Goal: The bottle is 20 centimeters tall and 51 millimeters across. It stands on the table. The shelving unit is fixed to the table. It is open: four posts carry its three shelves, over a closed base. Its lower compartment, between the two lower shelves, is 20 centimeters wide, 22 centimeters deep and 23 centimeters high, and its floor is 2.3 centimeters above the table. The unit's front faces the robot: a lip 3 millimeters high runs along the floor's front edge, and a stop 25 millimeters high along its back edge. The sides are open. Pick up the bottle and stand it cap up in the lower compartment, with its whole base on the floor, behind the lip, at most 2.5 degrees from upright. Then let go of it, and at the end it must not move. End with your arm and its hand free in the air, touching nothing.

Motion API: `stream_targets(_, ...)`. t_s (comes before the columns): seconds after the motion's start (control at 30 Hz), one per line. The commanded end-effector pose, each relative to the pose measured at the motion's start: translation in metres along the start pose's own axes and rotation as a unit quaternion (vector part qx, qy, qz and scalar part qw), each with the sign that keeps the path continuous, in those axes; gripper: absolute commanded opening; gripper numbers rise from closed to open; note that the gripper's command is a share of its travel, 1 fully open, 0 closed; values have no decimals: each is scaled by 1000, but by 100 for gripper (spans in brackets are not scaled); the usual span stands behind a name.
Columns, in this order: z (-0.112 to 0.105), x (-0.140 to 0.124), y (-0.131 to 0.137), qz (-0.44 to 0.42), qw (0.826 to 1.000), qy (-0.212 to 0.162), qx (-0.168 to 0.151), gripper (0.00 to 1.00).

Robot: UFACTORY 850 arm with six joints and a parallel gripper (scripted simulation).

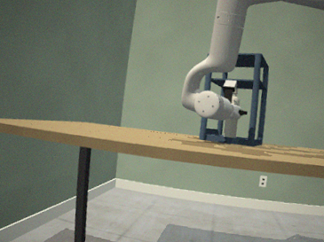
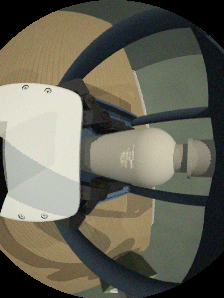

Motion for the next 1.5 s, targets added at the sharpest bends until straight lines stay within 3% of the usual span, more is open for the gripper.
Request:
stream_targets(0.0, 0, 1, -1, 1, 1000, 0, 0, 14)
stream_targets(0.03, 0, 1, -1, 1, 1000, 0, 0, 14)
stream_targets(0.07, 0, 1, -1, 1, 1000, 0, 0, 29)
stream_targets(0.13, 0, 1, -1, 1, 1000, 0, 0, 29)
stream_targets(0.17, 0, 1, -1, 1, 1000, 0, 0, 43)
stream_targets(0.23, 0, 1, -1, 1, 1000, 0, 0, 43)
stream_targets(0.27, 0, 1, -1, 1, 1000, 0, 0, 58)
stream_targets(0.33, 0, 1, -1, 1, 1000, 0, 0, 58)
stream_targets(0.37, 0, 1, -1, 1, 1000, 0, 0, 72)
stream_targets(1.07, -2, 1, -1, 1, 1000, 0, 0, 72)
stream_targets(1.47, -14, 1, -1, 1, 1000, 0, 0, 72)
Point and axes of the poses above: the point where the finger pads meet when closed, its own z axis out along the fingers, its own y axis across the jaws, x = y × z, the point moved 8 cm from there along -z, back along the fingers, and after that the axes turned 14 degrees about z, right-handed, at the moved point
